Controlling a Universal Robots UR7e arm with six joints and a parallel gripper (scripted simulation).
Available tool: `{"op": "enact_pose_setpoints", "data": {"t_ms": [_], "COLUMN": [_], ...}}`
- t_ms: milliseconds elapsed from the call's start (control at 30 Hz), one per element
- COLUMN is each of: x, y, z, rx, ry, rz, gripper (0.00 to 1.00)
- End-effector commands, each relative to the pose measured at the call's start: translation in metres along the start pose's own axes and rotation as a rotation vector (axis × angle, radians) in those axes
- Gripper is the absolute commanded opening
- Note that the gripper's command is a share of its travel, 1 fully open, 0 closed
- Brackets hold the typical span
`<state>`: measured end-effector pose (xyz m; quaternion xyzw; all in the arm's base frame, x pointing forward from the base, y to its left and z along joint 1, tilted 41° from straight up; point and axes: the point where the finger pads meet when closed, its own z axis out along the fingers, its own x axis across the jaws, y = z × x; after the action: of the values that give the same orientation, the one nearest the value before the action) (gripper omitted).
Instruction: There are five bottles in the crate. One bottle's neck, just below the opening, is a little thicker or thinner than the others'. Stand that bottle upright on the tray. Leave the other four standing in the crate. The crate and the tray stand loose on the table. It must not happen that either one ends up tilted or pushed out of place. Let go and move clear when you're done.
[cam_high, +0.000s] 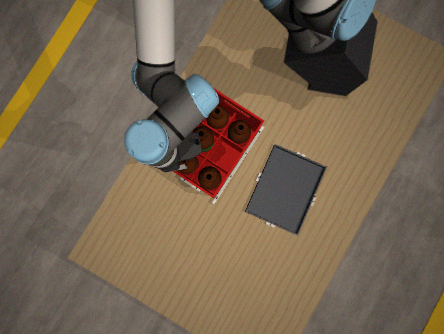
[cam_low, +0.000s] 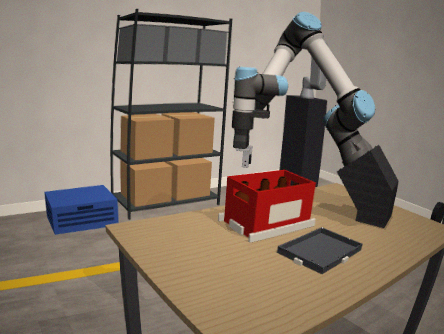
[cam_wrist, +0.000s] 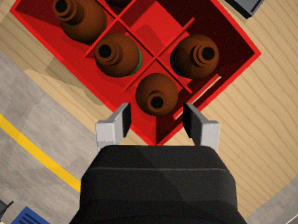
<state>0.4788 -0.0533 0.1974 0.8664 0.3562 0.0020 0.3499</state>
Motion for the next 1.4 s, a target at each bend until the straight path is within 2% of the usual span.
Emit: {"op": "enact_pose_setpoints", "data": {"t_ms": [0, 700, 1367], "x": [0.000, 0.000, 0.000], "y": [0.000, 0.000, 0.001], "z": [0.000, 0.002, 0.021], "rx": [-0.001, -0.001, -0.001], "ry": [0.001, 0.001, 0.001], "rz": [0.000, 0.000, 0.000], "gripper": [1.00, 1.00, 1.00]}}
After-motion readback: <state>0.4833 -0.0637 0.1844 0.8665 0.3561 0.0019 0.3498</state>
